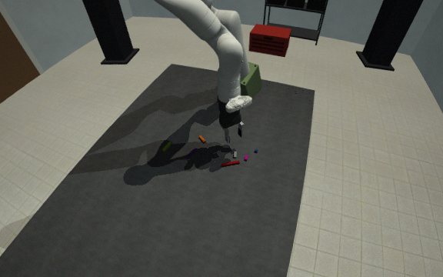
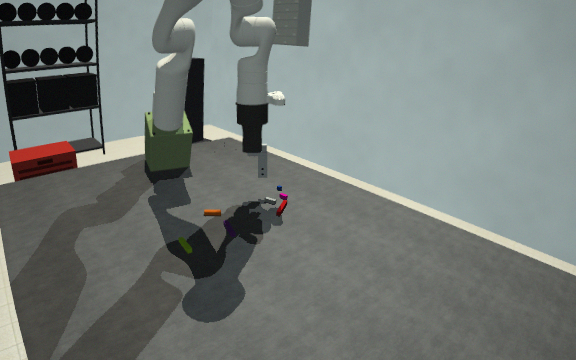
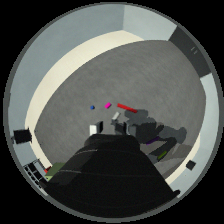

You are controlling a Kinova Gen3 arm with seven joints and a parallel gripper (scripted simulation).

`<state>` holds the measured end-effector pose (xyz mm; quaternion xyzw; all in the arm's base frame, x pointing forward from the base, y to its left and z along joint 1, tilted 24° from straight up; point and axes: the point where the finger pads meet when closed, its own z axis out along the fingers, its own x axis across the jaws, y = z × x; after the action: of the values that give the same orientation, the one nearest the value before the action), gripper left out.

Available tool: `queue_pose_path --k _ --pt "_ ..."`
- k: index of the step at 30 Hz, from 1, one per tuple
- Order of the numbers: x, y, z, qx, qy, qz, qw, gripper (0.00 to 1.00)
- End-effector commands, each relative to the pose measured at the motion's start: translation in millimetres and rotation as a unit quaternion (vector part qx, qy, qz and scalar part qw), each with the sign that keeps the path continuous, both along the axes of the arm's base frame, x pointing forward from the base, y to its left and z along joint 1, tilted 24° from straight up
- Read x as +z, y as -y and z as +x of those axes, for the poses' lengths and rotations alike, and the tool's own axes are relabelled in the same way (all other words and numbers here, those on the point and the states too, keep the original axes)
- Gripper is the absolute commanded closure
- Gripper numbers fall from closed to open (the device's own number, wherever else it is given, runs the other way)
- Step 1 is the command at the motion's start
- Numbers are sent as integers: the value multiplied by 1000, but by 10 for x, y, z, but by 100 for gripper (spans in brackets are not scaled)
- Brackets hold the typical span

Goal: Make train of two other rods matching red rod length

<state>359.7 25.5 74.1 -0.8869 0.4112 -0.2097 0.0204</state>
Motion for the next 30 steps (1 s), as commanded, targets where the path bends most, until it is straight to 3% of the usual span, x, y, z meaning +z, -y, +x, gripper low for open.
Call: queue_pose_path --k 1,30 --pt "-14 0 -11 0 -2 0 1000 0" --pt "-113 126 -53 -28 -5 1 1000 0"
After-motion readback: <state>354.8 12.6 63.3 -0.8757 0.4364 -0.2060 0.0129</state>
